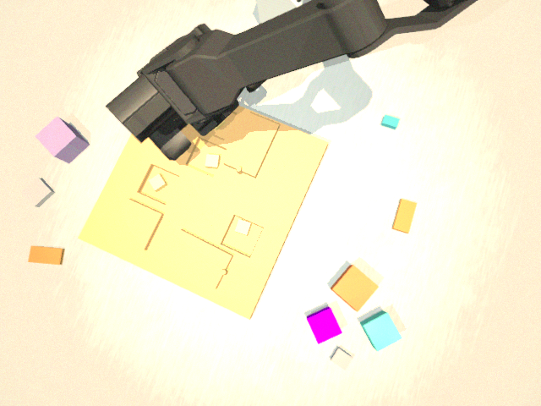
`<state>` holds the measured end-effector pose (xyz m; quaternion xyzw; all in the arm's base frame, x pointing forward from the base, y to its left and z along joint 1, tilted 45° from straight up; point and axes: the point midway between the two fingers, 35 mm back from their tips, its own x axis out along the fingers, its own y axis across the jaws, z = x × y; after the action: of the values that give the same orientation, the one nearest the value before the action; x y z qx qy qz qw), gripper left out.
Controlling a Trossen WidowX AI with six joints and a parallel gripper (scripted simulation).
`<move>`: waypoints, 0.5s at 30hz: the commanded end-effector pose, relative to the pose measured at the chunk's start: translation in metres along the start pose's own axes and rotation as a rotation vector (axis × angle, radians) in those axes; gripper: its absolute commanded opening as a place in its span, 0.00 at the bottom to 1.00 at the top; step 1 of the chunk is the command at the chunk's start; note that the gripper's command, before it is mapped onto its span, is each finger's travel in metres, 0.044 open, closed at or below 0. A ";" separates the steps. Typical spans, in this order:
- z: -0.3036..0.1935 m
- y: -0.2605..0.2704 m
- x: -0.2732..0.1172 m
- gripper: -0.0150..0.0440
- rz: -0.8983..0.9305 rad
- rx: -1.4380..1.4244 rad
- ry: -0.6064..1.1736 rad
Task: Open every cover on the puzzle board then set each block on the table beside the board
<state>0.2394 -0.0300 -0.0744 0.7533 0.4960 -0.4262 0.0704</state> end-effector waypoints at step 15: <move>0.000 0.000 0.000 0.25 0.000 0.000 0.000</move>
<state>0.2395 -0.0300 -0.0744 0.7533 0.4960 -0.4262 0.0705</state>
